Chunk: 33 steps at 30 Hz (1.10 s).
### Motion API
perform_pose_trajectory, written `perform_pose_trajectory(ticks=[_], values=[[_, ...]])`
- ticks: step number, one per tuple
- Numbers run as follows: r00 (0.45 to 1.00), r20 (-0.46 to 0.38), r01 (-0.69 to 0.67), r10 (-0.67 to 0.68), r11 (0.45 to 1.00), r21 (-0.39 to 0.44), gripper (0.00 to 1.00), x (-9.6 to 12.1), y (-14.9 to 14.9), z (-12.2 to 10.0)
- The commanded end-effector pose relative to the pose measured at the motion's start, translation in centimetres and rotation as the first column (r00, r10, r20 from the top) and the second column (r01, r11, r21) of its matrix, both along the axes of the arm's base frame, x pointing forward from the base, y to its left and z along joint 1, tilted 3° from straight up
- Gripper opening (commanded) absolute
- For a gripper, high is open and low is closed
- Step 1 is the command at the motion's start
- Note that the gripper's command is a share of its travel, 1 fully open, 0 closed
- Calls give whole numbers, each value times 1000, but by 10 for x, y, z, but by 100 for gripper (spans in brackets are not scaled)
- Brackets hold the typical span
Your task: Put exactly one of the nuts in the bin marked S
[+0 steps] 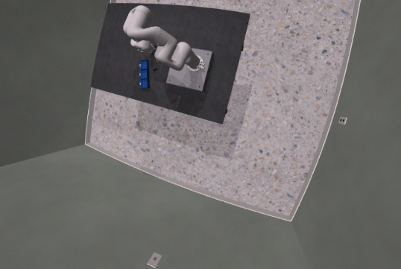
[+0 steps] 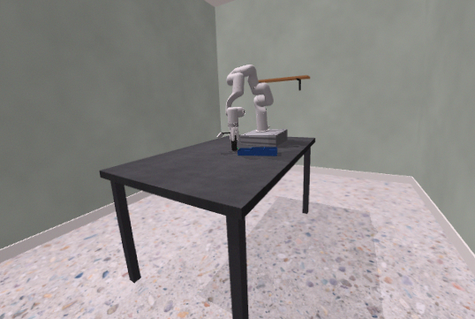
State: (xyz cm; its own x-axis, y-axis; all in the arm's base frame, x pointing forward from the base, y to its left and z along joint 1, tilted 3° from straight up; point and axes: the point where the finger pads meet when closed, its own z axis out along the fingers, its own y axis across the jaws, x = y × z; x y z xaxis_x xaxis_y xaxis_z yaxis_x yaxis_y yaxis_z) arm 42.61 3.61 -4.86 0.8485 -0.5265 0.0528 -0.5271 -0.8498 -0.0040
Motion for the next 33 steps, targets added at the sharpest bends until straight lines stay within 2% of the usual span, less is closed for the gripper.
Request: perform_pose_trajectory(ticks=[1,21,25,33], values=[[1000,4,0,0,1000,0,0,2,0,1],[1000,4,0,0,1000,0,0,2,0,1],[1000,4,0,0,1000,0,0,1,0,8],[1000,4,0,0,1000,0,0,0,1,34]])
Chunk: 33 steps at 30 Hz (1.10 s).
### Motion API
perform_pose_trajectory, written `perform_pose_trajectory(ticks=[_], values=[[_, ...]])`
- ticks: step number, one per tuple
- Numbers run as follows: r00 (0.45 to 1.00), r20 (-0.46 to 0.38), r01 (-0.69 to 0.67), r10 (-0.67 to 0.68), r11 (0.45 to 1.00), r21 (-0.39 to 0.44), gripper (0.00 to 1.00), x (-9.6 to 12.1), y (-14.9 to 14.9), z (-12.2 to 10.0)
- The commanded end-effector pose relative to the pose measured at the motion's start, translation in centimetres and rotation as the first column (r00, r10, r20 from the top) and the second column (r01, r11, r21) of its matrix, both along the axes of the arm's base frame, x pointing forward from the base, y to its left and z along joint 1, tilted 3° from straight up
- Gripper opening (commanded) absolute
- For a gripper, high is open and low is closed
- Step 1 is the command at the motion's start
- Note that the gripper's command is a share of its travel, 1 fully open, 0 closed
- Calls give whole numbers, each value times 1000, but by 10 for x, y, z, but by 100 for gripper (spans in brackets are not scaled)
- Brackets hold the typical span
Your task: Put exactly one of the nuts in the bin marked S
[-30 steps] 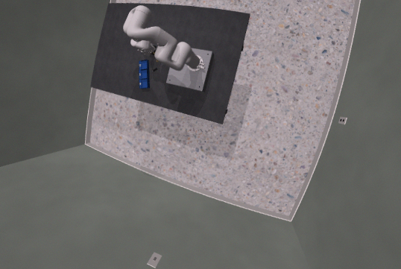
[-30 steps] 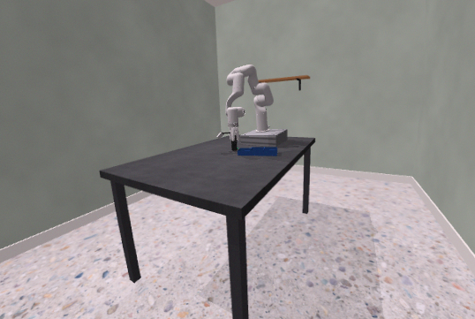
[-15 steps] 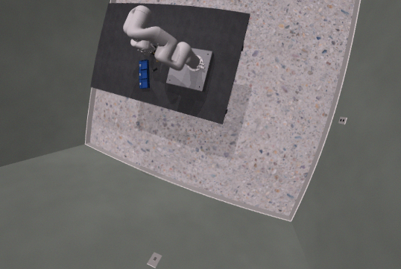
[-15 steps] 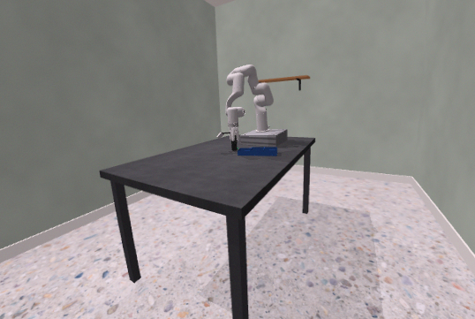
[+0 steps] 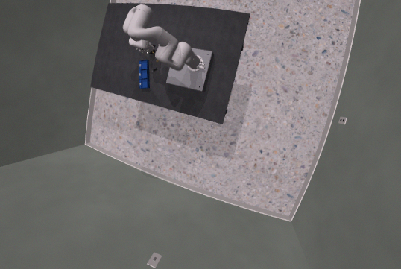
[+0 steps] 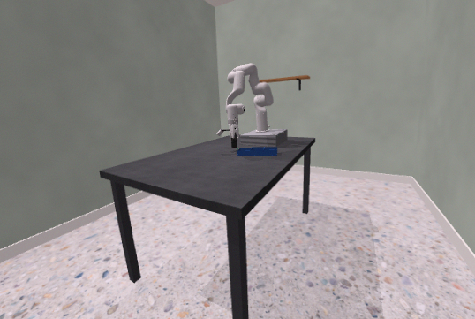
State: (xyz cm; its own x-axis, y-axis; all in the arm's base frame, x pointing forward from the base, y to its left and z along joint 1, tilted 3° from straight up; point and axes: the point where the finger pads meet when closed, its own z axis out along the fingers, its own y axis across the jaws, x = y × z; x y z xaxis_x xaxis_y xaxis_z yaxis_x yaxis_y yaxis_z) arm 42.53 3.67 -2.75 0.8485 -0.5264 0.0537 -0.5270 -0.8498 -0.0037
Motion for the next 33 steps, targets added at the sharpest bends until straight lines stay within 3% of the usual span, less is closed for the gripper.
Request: perform_pose_trajectory(ticks=[1,10,26,33], values=[[1000,3,0,0,1000,1,0,1,1,17],[1000,3,0,0,1000,1,0,-1,1,40],[1000,3,0,0,1000,1,0,-1,1,40],[1000,3,0,0,1000,1,0,-1,43,39]])
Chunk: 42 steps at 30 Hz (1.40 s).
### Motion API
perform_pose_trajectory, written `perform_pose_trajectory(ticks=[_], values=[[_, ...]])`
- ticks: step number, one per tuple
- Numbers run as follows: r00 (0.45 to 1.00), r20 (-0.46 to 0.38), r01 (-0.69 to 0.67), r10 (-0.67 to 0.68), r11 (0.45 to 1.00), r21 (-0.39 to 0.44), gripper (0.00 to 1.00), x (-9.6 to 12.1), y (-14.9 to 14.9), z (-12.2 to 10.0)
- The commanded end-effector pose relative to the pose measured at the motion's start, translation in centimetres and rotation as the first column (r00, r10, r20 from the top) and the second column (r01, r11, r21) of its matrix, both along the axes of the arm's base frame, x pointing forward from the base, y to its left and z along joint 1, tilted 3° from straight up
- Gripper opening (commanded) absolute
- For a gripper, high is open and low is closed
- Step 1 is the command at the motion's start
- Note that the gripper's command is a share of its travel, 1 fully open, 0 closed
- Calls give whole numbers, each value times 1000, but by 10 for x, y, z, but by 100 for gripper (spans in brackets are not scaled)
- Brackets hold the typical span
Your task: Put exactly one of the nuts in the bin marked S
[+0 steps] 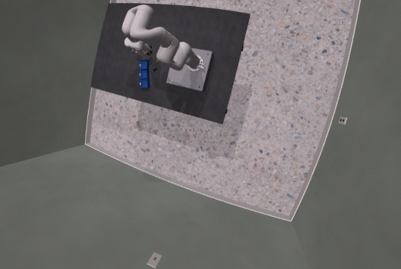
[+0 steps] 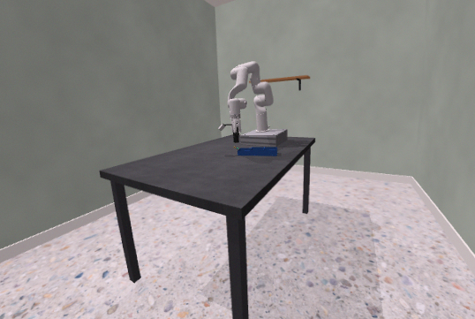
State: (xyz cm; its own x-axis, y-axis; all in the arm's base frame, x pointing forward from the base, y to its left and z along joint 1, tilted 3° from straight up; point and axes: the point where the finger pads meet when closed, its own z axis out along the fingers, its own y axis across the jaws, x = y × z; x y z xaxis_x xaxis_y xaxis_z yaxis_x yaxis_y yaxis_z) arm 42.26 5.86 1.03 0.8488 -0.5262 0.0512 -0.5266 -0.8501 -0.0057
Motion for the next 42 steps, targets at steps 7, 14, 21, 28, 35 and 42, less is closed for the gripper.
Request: perform_pose_trajectory(ticks=[7,14,21,28,35,42], values=[[1000,4,0,0,1000,-1,0,2,63,0],[1000,4,0,0,1000,-1,0,2,93,-1],[989,7,149,-150,989,7,0,2,125,-2],[943,5,332,-332,943,23,0,1,155,-2],[868,9,497,-497,867,28,0,1,192,-3],[868,9,497,-497,867,28,0,2,194,-3]])
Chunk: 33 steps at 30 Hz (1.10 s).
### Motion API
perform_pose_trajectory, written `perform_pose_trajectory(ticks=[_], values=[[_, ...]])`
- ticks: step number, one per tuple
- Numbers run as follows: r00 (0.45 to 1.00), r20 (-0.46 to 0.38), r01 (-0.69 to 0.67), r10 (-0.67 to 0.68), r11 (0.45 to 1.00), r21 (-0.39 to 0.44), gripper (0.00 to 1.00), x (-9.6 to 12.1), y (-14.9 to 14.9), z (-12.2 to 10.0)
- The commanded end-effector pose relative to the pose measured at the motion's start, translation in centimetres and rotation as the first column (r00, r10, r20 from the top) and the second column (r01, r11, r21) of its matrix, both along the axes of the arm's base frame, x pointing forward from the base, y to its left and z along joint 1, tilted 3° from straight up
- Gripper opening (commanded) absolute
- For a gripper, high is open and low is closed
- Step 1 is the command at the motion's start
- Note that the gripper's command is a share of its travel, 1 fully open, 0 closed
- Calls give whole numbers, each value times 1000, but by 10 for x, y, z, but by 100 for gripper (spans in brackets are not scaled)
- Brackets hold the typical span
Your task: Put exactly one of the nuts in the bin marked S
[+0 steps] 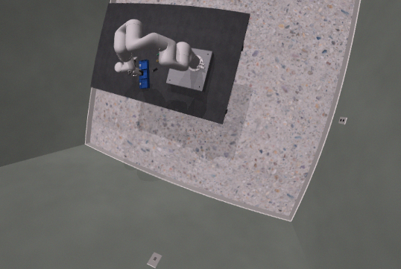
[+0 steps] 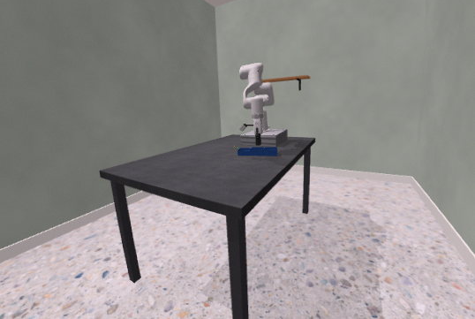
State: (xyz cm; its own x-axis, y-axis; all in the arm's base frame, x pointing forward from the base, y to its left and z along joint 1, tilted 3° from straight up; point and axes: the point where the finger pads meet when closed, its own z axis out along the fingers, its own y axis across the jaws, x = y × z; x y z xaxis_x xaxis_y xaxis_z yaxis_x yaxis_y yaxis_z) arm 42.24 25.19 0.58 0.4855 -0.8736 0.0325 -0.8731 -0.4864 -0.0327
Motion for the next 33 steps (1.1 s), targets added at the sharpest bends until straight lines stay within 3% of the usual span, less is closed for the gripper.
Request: perform_pose_trajectory(ticks=[1,28,33], values=[[1000,7,13,-13,1000,-9,0,2,0,1],[1000,7,13,-13,1000,-9,0,1,-6,1],[1000,7,13,-13,1000,-9,0,2,-6,-9]])
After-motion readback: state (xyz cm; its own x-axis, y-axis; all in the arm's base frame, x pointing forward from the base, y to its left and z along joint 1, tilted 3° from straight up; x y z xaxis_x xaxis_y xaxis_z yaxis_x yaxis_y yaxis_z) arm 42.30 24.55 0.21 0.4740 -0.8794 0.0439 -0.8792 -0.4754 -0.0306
